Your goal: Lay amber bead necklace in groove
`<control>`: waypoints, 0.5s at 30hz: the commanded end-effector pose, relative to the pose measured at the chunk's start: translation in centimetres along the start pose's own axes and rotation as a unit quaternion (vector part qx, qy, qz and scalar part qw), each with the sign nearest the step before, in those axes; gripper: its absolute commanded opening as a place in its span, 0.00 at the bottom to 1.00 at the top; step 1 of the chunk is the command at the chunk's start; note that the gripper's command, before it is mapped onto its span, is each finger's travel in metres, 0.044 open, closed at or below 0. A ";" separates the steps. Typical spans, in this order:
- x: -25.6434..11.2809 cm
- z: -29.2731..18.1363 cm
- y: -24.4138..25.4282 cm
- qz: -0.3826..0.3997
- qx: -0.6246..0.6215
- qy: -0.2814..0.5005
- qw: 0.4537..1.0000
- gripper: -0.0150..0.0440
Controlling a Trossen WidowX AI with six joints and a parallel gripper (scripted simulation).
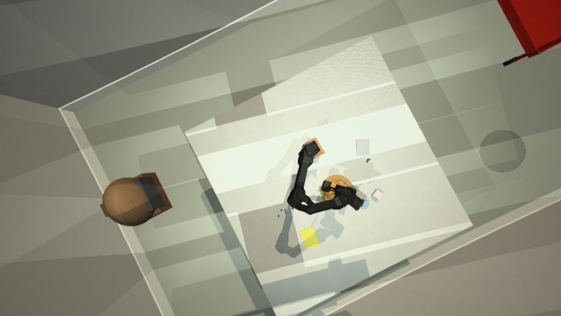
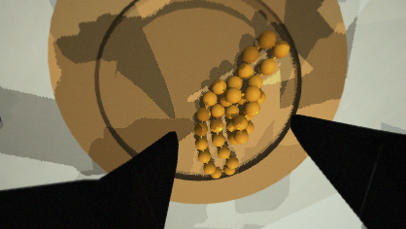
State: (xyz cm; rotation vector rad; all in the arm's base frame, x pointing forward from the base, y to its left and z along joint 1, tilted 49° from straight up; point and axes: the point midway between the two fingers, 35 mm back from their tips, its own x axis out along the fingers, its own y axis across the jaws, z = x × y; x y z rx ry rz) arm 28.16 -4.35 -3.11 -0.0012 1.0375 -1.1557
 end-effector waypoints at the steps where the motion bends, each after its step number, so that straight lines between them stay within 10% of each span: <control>1: 0.7 -0.1 -0.1 -0.003 -0.003 -0.002 1.000 0.90; 6: 1.1 -0.1 -0.2 -0.004 -0.003 -0.002 1.000 0.90; 15: 0.9 -0.1 -0.1 -0.002 -0.001 0.001 1.000 0.50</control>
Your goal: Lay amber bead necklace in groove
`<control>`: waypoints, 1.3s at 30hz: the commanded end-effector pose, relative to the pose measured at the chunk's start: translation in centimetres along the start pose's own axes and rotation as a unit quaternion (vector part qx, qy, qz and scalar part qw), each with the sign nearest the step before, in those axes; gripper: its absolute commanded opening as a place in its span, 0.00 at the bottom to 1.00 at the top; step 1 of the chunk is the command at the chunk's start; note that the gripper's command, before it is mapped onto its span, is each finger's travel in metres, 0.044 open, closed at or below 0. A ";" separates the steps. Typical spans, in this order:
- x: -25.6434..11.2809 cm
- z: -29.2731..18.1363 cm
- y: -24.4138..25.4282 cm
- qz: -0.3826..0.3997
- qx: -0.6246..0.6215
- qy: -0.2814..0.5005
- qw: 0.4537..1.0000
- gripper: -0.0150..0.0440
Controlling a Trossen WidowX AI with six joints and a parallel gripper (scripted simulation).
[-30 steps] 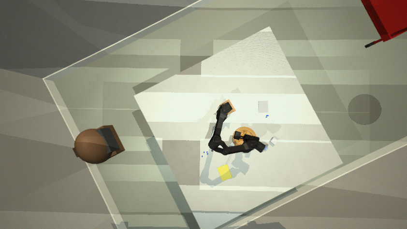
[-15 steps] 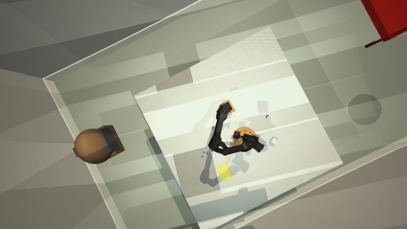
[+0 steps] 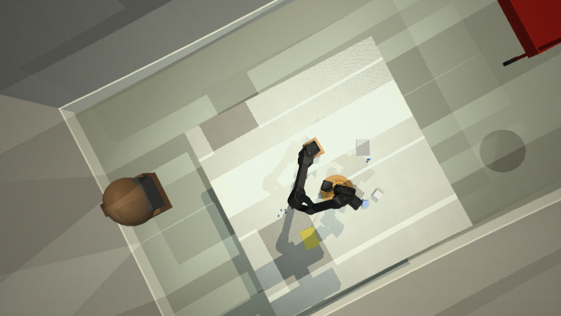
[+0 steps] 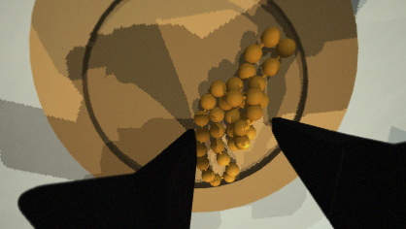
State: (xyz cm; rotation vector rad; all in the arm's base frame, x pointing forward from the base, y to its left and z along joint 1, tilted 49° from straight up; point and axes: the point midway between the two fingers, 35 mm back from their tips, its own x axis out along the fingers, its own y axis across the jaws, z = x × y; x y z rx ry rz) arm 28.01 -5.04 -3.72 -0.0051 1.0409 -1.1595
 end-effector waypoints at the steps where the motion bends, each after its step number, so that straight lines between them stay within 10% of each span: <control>1: -0.1 0.0 0.0 0.001 0.000 0.000 1.000 0.45; 16: -0.1 0.0 0.0 0.001 0.000 0.000 1.000 0.25; 39: -1.4 0.1 0.1 -0.001 -0.002 -0.003 1.000 0.25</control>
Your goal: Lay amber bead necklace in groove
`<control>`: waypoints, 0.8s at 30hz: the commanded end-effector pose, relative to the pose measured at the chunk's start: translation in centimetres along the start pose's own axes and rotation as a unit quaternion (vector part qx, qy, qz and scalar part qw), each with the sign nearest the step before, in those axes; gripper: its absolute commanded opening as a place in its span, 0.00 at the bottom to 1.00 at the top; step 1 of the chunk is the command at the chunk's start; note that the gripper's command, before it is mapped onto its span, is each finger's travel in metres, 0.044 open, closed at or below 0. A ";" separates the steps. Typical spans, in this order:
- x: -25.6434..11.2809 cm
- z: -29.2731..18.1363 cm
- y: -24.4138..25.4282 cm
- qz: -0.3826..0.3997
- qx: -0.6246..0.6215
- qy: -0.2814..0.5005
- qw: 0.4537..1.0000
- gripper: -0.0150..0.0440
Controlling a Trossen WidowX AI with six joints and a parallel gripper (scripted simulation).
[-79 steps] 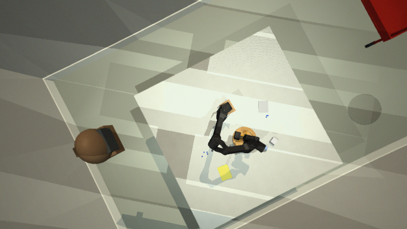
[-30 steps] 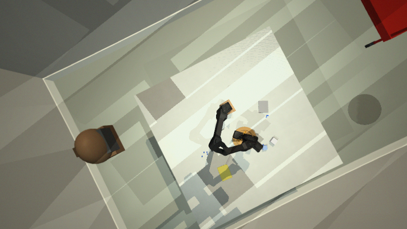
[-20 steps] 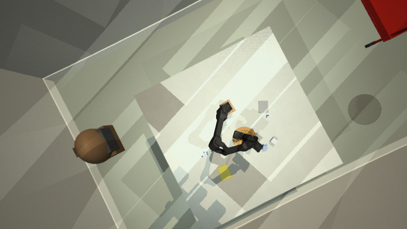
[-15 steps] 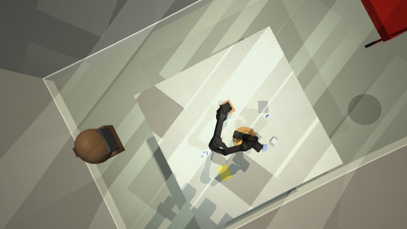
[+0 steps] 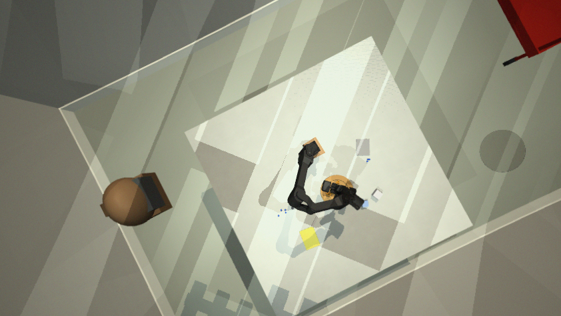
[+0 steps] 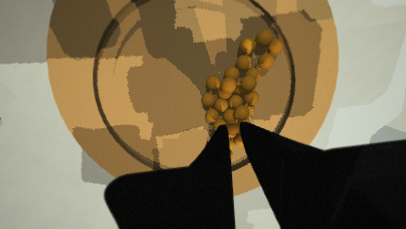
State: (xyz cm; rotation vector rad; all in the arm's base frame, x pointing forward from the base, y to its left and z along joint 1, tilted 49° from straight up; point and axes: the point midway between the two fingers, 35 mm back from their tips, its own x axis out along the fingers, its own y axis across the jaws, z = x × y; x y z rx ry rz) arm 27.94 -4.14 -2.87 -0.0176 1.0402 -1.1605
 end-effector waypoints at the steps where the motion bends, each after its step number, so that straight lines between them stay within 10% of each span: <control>1: -0.2 0.2 0.3 0.002 0.002 0.001 1.000 0.25; 10: 0.7 0.2 0.3 0.002 0.002 0.000 1.000 0.25; 24: 0.0 0.3 0.3 0.002 0.002 0.000 1.000 0.88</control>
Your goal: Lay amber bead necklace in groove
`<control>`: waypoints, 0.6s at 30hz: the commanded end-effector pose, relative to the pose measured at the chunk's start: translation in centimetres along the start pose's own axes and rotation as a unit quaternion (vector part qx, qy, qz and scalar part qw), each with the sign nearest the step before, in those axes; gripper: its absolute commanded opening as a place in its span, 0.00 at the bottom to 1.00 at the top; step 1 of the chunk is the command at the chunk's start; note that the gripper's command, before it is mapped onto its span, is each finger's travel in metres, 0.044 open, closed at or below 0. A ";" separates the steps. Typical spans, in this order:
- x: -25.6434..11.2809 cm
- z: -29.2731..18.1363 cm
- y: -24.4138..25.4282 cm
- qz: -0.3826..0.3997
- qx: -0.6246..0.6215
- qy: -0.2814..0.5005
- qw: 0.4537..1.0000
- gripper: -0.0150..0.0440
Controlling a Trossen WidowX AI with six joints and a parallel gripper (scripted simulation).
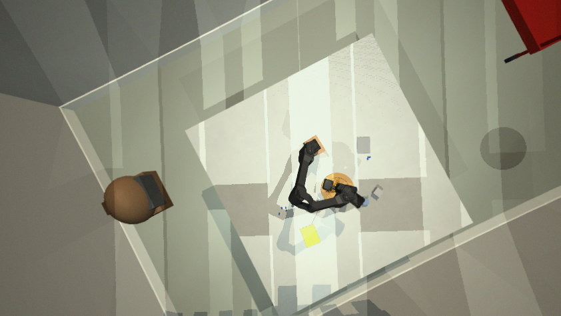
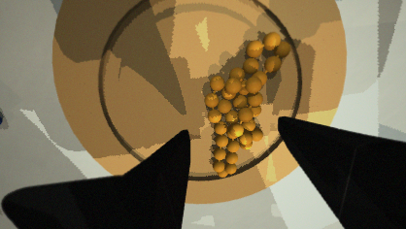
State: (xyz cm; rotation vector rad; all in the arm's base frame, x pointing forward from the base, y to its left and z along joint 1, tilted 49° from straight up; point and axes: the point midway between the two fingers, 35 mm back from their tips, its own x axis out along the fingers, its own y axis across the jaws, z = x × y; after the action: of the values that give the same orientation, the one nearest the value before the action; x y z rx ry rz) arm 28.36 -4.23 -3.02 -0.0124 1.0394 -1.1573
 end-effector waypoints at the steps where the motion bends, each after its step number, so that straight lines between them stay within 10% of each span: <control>1: -0.3 0.0 0.0 0.000 0.000 0.000 1.000 0.92; 18: -0.3 0.0 -0.1 -0.001 0.000 0.000 1.000 1.00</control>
State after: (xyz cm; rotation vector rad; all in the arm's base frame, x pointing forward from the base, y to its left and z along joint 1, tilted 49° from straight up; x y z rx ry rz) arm 28.31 -4.04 -2.81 -0.0146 1.0390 -1.1588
